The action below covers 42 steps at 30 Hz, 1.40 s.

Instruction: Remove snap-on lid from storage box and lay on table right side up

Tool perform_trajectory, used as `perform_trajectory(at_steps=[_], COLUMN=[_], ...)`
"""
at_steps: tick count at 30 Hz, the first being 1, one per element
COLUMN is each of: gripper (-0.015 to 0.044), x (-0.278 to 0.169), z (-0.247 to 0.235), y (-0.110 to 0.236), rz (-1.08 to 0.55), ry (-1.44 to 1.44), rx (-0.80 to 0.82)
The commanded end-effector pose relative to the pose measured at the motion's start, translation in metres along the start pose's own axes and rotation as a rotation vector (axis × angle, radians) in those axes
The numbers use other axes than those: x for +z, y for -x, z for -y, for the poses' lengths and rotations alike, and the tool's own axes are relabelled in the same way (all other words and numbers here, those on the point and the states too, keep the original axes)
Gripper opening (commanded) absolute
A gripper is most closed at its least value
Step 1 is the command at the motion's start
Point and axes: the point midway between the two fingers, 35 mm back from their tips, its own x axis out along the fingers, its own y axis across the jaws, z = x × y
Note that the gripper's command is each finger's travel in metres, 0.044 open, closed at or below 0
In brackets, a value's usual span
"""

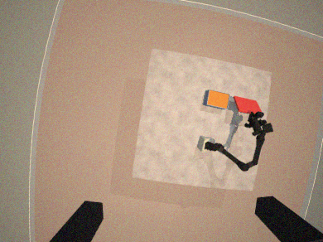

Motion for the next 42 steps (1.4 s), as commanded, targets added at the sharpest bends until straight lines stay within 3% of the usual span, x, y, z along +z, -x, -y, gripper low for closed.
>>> perform_trajectory(at_steps=[1, 42], gripper=[0.0000, 0.0000], x=[0.000, 0.000], z=[0.000, 0.025], y=[-0.001, -0.022], rz=[-0.002, 0.000], ry=[0.003, 0.004], rx=[0.014, 0.015])
